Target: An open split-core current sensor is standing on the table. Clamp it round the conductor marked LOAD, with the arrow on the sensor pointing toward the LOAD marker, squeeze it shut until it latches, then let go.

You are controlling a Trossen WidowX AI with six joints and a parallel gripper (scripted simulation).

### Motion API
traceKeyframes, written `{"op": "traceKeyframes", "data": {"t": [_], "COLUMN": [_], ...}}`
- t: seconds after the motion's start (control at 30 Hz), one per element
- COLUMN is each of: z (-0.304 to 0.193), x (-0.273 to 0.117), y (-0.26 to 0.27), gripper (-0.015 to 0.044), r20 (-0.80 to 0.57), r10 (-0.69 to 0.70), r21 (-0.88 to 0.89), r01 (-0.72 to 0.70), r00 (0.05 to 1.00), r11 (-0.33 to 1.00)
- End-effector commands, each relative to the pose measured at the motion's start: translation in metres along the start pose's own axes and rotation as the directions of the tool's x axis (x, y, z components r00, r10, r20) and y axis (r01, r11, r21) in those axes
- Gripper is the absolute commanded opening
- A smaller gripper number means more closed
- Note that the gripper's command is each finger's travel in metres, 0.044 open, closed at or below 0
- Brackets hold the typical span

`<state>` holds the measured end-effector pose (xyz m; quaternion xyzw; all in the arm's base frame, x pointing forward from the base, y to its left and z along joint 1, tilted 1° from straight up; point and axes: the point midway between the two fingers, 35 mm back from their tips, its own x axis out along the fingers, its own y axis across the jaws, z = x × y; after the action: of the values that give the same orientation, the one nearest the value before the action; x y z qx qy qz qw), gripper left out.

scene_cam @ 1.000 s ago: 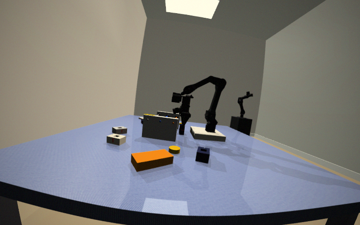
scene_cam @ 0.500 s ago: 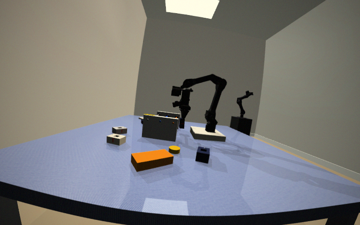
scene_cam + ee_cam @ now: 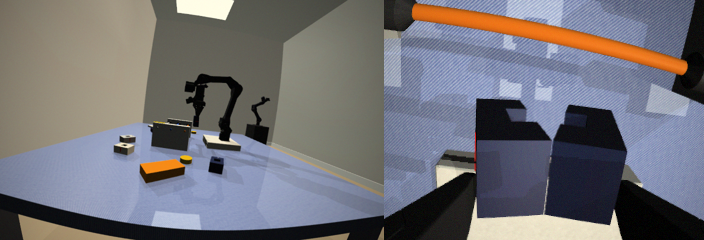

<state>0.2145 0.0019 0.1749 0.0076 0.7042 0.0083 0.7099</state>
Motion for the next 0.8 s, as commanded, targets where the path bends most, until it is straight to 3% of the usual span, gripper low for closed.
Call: {"op": "traceKeyframes", "data": {"t": [0.0, 0.17, 0.4, 0.77], "z": [-0.003, 0.002, 0.027, 0.067], "x": [-0.014, -0.014, -0.015, -0.016], "y": [0.000, -0.001, -0.002, -0.006], "gripper": [0.0000, 0.0000, 0.0000, 0.0000], "r20": [0.004, 0.013, 0.052, 0.114], "r10": [0.000, -0.001, -0.004, -0.010], "r21": [-0.004, 0.053, 0.285, 0.622], "r01": [0.000, 0.000, -0.011, -0.064], "r00": [1.000, 1.000, 0.999, 0.993], "r11": [1.000, 0.999, 0.958, 0.780]}}
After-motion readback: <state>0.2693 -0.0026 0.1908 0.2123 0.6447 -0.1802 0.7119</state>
